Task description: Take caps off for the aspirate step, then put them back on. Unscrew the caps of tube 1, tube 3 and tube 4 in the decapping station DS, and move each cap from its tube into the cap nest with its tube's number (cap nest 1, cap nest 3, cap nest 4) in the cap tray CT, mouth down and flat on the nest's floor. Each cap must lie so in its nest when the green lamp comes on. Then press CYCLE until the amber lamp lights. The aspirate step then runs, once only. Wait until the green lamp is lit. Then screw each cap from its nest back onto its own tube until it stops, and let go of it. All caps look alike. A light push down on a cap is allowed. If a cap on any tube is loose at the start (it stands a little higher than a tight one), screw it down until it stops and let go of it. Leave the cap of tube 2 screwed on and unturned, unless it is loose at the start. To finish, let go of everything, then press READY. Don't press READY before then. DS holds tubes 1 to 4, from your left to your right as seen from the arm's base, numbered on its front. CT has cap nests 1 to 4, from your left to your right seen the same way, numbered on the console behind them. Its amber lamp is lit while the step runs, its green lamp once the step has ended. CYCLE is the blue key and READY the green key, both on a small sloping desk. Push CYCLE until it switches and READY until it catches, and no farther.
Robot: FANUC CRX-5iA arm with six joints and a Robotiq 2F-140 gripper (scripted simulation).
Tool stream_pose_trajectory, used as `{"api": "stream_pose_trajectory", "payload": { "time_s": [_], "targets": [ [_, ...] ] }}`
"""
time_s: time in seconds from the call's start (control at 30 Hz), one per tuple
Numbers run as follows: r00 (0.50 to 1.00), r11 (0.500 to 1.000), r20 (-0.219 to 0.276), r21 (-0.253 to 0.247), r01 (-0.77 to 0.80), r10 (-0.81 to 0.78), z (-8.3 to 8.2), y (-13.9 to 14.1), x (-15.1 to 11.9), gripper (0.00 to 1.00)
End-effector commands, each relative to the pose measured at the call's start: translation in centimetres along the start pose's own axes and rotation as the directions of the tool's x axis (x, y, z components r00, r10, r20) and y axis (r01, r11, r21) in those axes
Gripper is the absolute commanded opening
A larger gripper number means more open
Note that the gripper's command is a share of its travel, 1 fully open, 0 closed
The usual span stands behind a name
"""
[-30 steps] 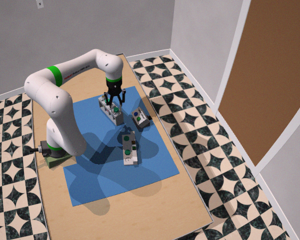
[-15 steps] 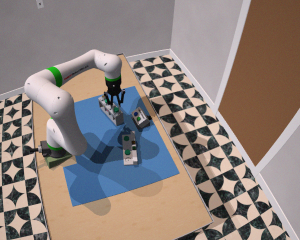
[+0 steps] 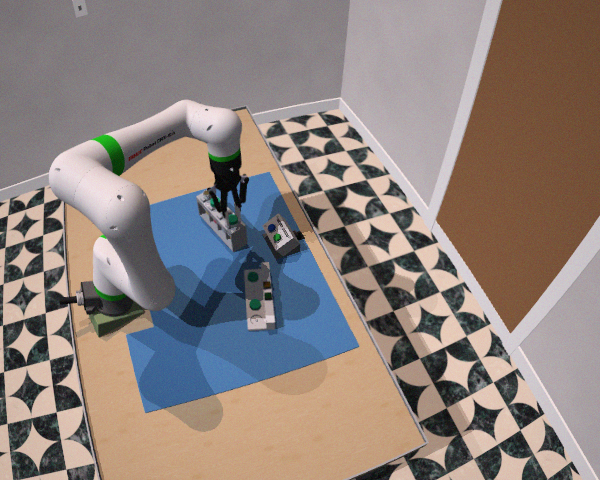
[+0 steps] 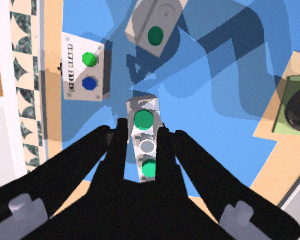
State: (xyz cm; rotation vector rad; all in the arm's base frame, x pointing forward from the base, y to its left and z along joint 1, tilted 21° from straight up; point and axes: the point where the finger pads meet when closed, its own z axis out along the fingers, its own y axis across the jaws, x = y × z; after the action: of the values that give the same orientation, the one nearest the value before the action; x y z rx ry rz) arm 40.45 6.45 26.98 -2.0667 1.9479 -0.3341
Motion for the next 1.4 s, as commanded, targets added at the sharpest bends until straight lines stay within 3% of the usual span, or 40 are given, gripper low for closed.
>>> {"api": "stream_pose_trajectory", "payload": {
  "time_s": [0.0,0.2,0.4,0.63,0.67,1.07,1.17,1.37],
  "targets": [
    [0.975,0.975,0.019,-0.005,0.221,-0.221,-0.03,-0.03,0.03,0.0],
    [0.89,0.89,0.02,-0.001,0.455,-0.455,-0.04,-0.03,0.03,0.0],
    [0.752,0.752,0.019,0.004,0.659,-0.659,-0.05,-0.03,0.03,0.0],
    [0.752,0.752,0.019,0.004,0.659,-0.659,-0.05,-0.03,0.03,0.0],
    [0.752,0.752,0.019,0.004,0.659,-0.659,-0.05,-0.03,0.03,0.35],
    [0.752,0.752,0.019,0.004,0.659,-0.659,-0.05,-0.03,0.03,0.35],
    [0.891,0.892,0.02,-0.001,0.453,-0.453,-0.03,-0.03,0.03,0.35],
    [0.974,0.974,0.02,-0.005,0.228,-0.228,-0.03,-0.03,0.03,0.35]
  ]
}}
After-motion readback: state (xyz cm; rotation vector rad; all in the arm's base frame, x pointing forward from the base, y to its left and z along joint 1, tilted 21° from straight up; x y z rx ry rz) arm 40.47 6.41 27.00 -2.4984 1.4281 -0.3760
